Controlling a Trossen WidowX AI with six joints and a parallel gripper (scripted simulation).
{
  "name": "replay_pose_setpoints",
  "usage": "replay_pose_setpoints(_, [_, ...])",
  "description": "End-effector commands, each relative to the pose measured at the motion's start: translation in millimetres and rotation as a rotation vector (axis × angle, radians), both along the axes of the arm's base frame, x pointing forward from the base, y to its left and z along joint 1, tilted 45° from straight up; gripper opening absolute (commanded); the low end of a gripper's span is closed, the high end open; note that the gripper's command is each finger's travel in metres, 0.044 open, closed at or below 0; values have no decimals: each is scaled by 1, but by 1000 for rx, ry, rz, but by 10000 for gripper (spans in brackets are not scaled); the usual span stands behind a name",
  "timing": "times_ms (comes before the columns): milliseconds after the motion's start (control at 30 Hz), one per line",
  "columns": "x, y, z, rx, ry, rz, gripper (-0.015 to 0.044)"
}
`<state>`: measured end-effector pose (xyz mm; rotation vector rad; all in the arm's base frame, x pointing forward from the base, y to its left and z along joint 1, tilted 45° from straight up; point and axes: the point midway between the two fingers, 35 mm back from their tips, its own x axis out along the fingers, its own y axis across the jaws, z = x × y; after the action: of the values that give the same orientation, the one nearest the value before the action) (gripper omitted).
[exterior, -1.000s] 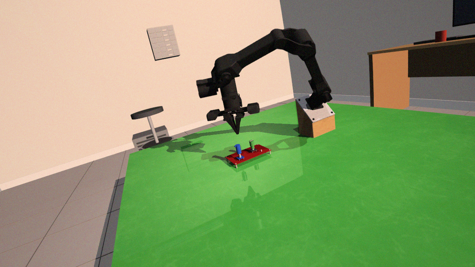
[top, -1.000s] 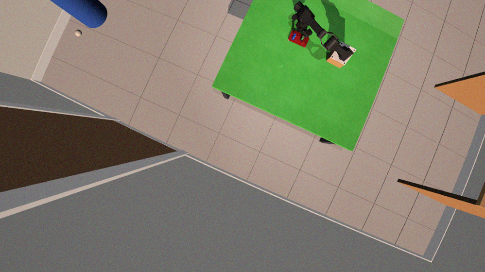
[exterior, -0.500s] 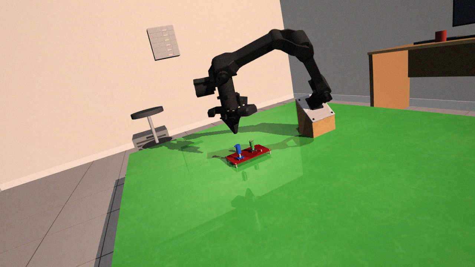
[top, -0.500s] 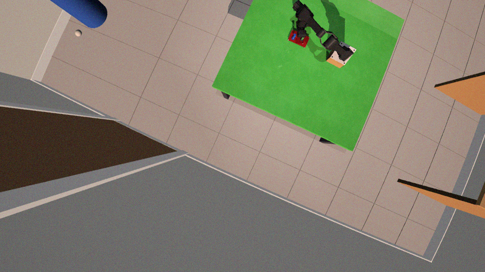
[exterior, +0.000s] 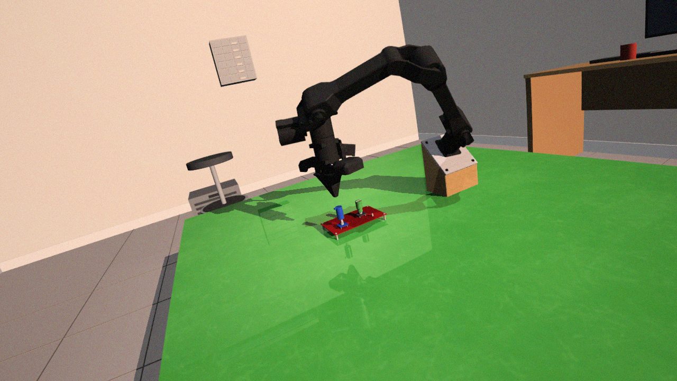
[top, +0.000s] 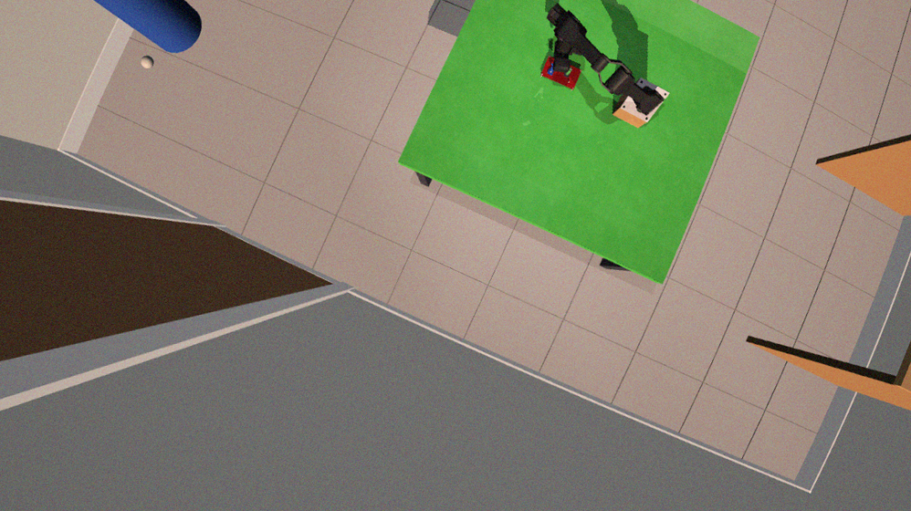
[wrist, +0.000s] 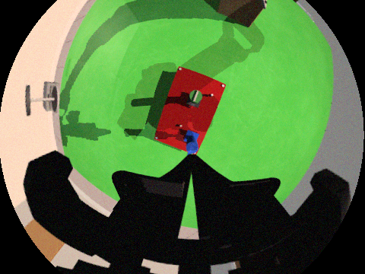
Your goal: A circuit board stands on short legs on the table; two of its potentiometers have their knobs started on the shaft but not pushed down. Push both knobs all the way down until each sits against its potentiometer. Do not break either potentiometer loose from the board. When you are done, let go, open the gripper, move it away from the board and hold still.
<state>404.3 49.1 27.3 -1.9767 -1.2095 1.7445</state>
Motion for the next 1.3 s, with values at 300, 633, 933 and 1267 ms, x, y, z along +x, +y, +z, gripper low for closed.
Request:
replay_pose_setpoints(300, [-2,11,-10,5,6,-4,0])
replay_pose_setpoints(633, [-2,18,-17,5,6,-4,0])
replay_pose_setpoints(933, [-2,17,-17,5,6,-4,0])
replay_pose_setpoints(1267, [-2,19,-18,5,6,-4,0])
